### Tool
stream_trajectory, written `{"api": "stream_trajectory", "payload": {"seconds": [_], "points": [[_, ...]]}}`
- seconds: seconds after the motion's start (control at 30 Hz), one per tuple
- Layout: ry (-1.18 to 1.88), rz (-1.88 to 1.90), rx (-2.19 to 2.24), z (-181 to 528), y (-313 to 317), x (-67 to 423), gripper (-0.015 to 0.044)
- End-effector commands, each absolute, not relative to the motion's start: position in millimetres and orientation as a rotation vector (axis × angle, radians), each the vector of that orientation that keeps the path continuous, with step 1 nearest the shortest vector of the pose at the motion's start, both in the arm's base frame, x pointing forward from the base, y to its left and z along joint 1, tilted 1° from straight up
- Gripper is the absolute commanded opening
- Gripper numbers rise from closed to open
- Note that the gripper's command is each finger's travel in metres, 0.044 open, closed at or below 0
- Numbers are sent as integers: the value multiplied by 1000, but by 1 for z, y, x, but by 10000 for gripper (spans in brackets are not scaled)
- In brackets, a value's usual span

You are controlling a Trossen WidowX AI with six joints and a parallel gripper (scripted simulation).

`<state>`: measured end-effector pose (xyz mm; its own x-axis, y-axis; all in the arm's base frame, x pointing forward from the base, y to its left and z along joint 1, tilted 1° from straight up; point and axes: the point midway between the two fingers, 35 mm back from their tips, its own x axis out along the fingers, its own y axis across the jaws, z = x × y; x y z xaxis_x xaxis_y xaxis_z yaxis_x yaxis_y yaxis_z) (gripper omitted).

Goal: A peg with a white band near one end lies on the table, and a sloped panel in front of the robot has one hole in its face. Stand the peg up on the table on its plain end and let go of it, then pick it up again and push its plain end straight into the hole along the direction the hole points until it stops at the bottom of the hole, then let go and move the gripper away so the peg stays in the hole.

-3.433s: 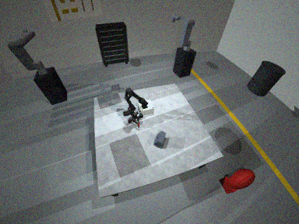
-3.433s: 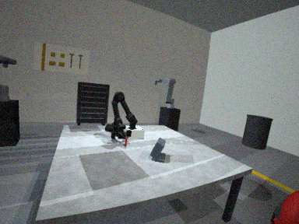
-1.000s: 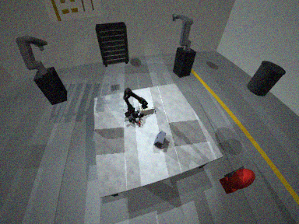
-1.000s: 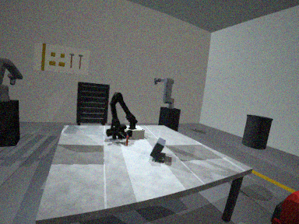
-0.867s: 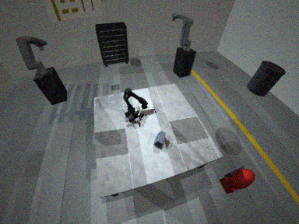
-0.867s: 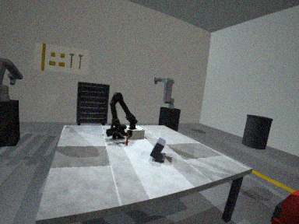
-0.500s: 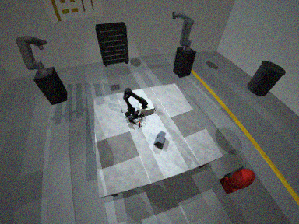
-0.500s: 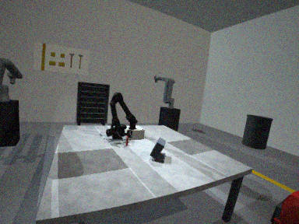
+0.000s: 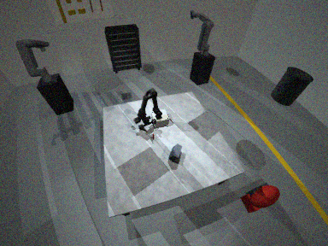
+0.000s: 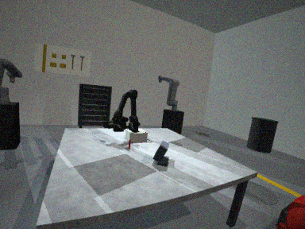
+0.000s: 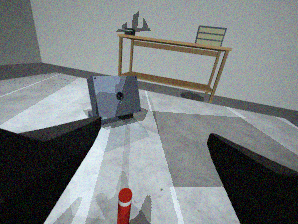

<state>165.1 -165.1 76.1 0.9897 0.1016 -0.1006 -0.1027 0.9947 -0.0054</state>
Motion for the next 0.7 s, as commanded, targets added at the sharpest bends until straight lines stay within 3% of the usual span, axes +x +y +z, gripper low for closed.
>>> {"api": "stream_trajectory", "payload": {"seconds": [0.0, 0.2, 0.67], "points": [[99, 102, -16, 107, -161, 165, 440], [99, 102, -15, 145, -145, 164, 440], [401, 242, 102, 115, -133, 180, 440]]}}
